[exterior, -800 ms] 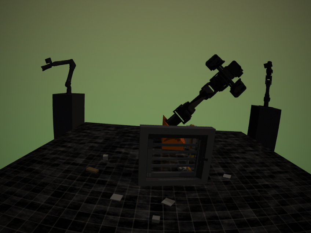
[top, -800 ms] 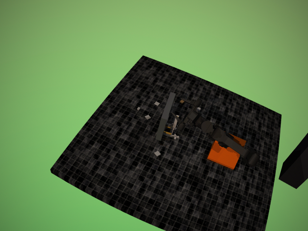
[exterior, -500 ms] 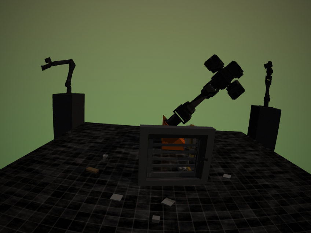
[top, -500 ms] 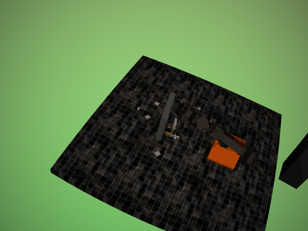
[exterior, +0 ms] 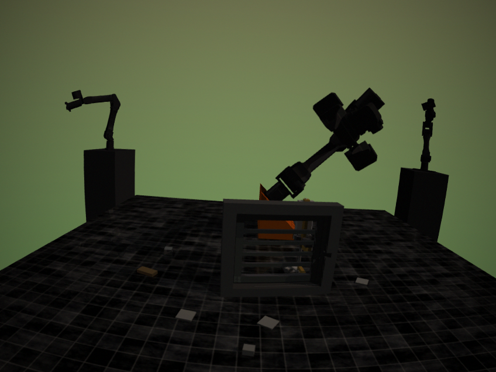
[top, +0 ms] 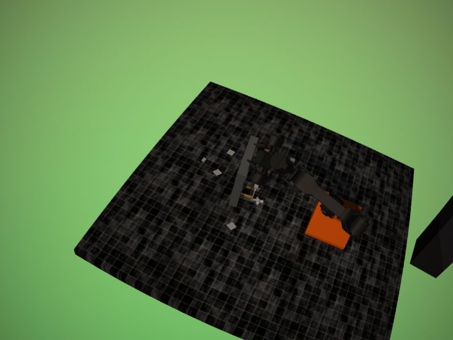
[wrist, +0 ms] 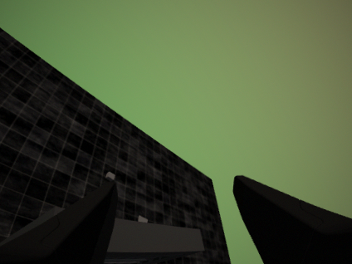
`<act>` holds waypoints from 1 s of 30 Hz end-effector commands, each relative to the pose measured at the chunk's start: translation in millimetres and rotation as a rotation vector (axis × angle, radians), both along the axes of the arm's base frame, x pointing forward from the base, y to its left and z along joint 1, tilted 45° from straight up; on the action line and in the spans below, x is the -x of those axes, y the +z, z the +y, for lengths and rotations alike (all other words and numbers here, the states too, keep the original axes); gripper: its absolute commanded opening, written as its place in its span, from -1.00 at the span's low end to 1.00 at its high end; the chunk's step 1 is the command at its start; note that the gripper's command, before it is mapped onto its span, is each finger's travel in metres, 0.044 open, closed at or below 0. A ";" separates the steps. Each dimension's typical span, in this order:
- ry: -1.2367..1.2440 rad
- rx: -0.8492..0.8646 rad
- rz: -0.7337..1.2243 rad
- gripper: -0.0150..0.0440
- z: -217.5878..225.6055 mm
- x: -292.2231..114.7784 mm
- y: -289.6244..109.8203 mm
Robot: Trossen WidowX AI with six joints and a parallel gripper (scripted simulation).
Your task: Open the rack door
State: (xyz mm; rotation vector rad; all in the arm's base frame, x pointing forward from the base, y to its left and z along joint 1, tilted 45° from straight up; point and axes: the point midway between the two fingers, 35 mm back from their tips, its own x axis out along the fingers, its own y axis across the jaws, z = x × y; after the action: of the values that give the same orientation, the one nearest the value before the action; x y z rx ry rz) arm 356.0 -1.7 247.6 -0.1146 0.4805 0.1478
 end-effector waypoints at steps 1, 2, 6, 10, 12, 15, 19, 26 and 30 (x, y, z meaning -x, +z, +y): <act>0.046 0.003 0.115 0.50 0.2 -4.8 -18.6; 0.056 0.002 0.142 0.50 0.1 -5.3 -22.9; 0.097 -0.006 0.245 0.50 0.1 -6.1 -39.2; 0.143 -0.022 0.348 0.50 0.8 -5.1 -54.0; 0.167 -0.034 0.398 0.50 1.2 -4.1 -60.8; 0.202 -0.055 0.470 0.50 1.9 -2.0 -70.2; 0.248 -0.091 0.564 0.50 2.9 1.6 -81.3; 0.326 -0.173 0.715 0.50 5.0 9.0 -96.4; 0.367 -0.232 0.795 0.50 6.3 13.4 -102.4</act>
State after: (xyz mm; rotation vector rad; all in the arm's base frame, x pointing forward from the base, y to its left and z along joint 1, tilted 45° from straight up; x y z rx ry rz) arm 344.5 3.7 150.3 0.0460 1.1740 0.5665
